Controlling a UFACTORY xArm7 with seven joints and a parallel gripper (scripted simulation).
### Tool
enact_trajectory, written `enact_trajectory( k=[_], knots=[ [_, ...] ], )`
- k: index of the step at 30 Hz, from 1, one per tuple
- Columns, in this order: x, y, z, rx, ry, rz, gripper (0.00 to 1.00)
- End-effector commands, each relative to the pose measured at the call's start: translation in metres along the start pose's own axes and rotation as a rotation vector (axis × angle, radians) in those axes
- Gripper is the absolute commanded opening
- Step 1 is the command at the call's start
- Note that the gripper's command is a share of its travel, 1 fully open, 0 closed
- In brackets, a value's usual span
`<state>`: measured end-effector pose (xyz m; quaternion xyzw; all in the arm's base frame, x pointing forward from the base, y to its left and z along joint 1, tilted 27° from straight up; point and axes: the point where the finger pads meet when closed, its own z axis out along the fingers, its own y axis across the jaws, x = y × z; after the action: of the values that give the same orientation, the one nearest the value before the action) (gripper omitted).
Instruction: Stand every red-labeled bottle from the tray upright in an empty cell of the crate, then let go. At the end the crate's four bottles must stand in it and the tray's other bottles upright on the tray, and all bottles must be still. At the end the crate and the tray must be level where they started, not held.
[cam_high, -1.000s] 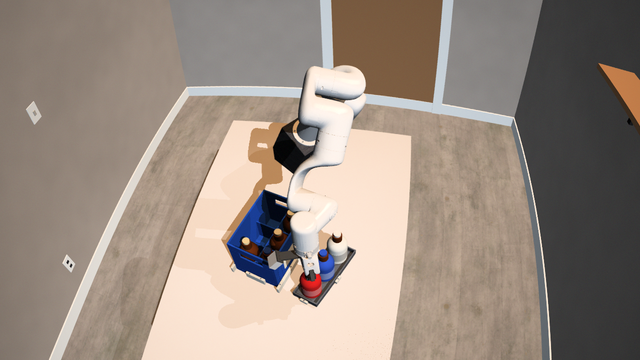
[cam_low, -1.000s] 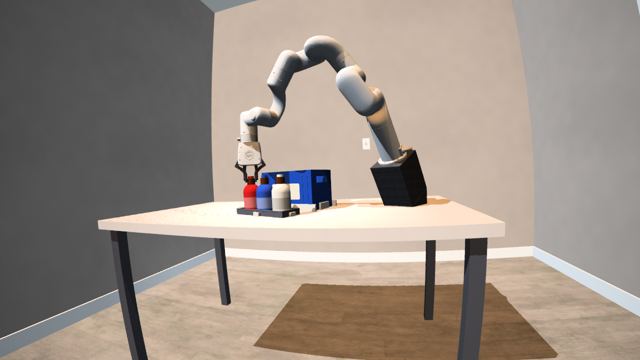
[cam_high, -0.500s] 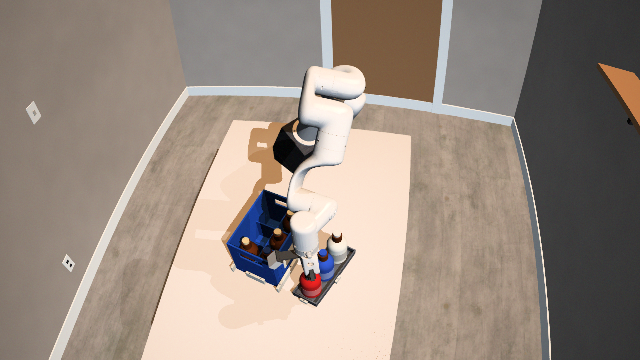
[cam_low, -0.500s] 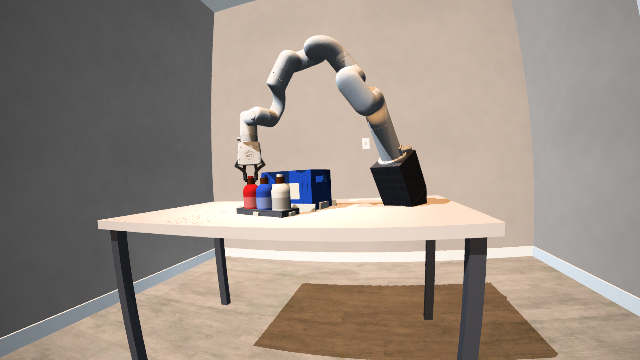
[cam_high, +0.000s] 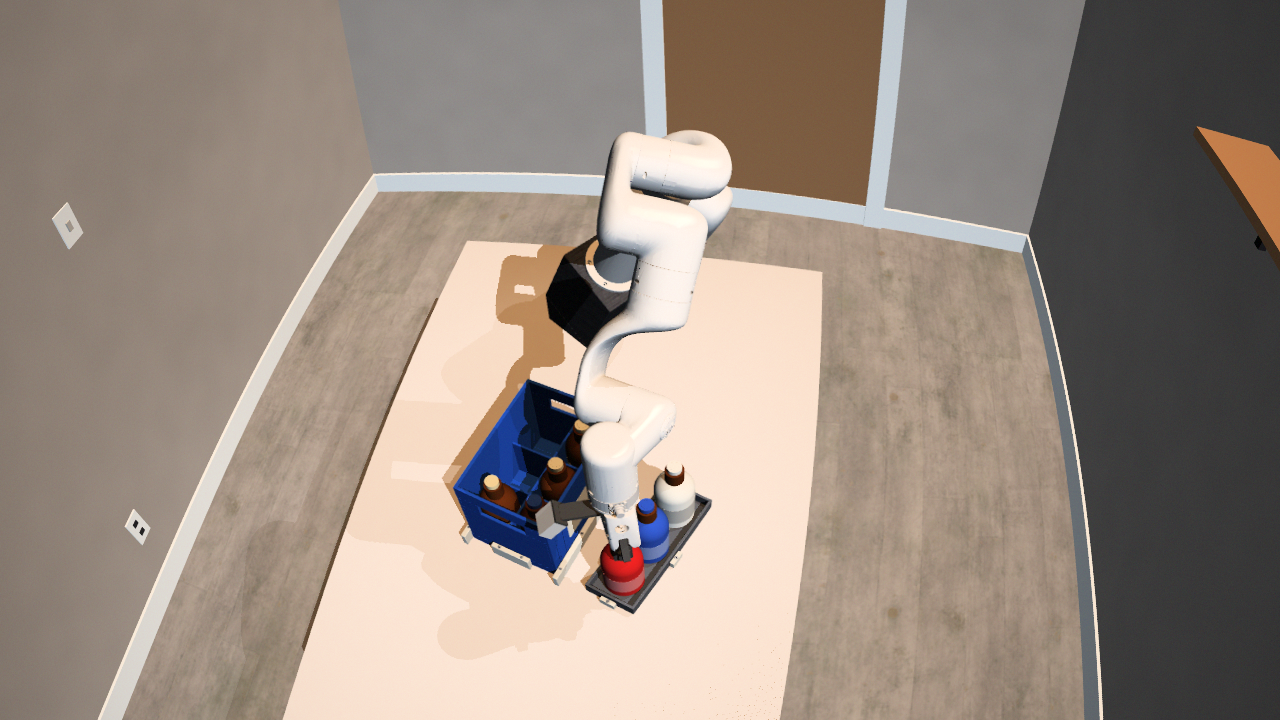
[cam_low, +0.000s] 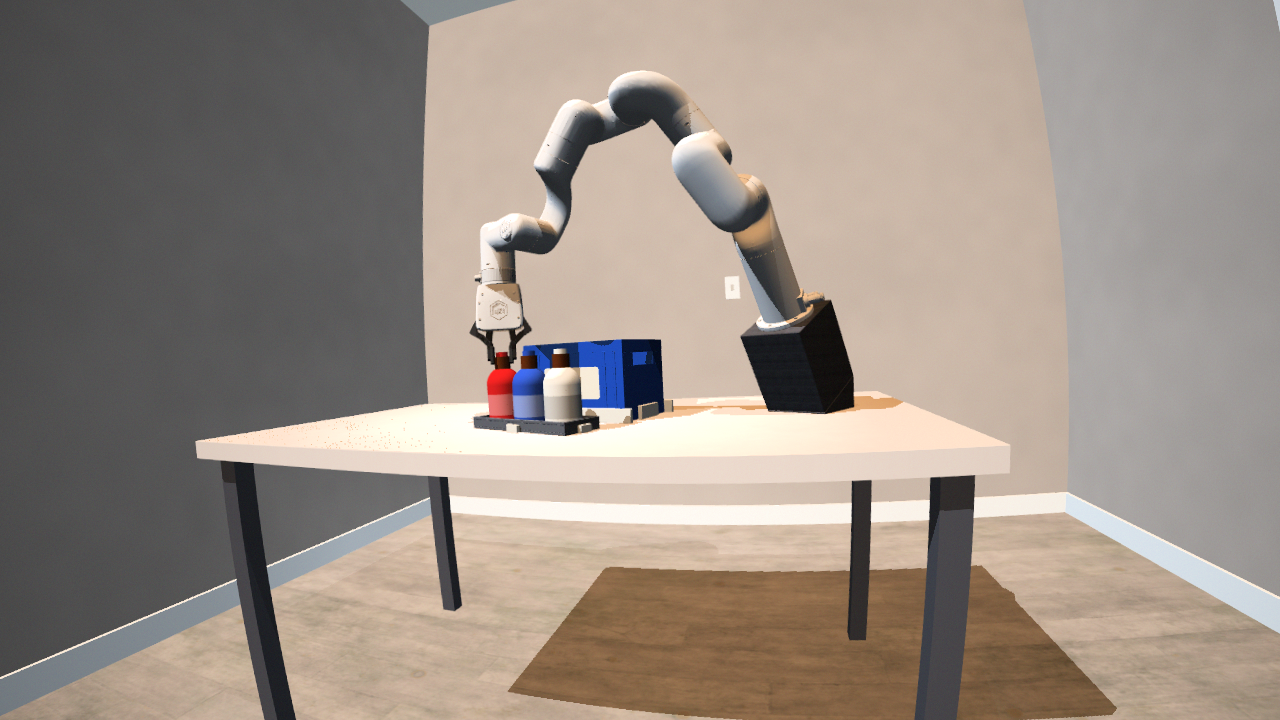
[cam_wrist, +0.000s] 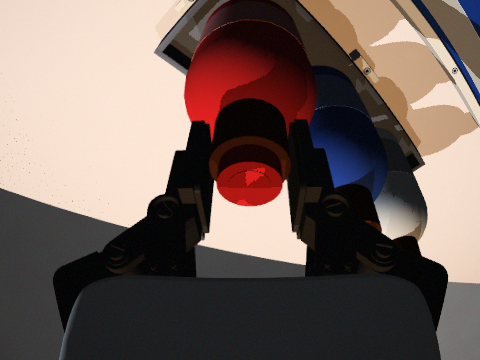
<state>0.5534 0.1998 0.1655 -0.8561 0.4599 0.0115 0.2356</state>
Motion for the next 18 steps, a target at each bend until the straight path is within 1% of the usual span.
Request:
enact_trajectory(
  k=[1,18],
  knots=[
    [0.002,-0.002,-0.006,0.007,0.005,0.001,0.0],
    [0.002,-0.003,-0.022,0.007,0.005,0.001,0.0]
  ],
)
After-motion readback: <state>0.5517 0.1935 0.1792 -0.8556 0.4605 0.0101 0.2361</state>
